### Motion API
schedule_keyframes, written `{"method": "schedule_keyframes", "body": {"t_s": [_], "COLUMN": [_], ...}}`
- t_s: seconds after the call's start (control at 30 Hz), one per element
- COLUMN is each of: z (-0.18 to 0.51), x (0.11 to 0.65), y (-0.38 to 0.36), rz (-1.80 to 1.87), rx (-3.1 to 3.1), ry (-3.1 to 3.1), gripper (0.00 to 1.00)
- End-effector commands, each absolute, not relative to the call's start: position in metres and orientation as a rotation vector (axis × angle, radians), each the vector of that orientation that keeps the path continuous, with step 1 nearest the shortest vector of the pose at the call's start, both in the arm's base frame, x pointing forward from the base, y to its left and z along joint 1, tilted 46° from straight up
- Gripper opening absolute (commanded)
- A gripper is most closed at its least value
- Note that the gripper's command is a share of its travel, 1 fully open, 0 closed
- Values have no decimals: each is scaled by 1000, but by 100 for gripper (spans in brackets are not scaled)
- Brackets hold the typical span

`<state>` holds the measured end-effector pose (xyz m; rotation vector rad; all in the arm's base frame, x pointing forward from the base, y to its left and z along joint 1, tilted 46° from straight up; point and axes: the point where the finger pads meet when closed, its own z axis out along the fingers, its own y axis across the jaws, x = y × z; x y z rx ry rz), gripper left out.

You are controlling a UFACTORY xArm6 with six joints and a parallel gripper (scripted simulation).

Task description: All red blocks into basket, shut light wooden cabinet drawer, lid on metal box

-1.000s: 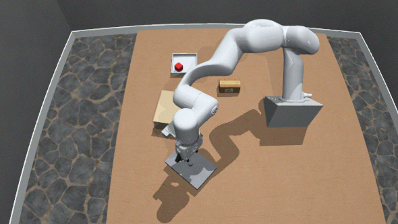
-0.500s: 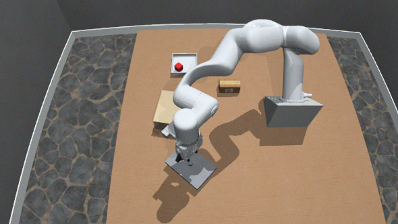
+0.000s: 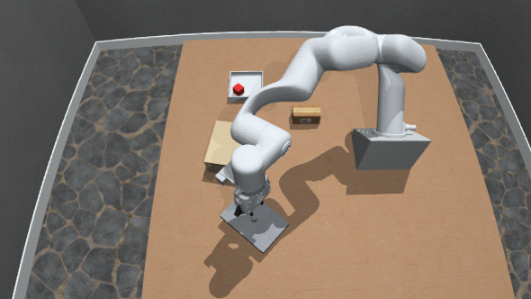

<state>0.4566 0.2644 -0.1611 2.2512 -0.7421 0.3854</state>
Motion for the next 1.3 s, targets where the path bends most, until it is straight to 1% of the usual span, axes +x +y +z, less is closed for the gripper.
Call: {"method": "schedule_keyframes", "body": {"t_s": [0.0,0.73,1.27], "z": [-160,-167,-192], "x": [458,458,461], "y": [267,259,234], "rz": [389,389,389], "rx": [2255,2255,2255], "ry": [-743,-743,-743], "gripper": [44,44,44]}}
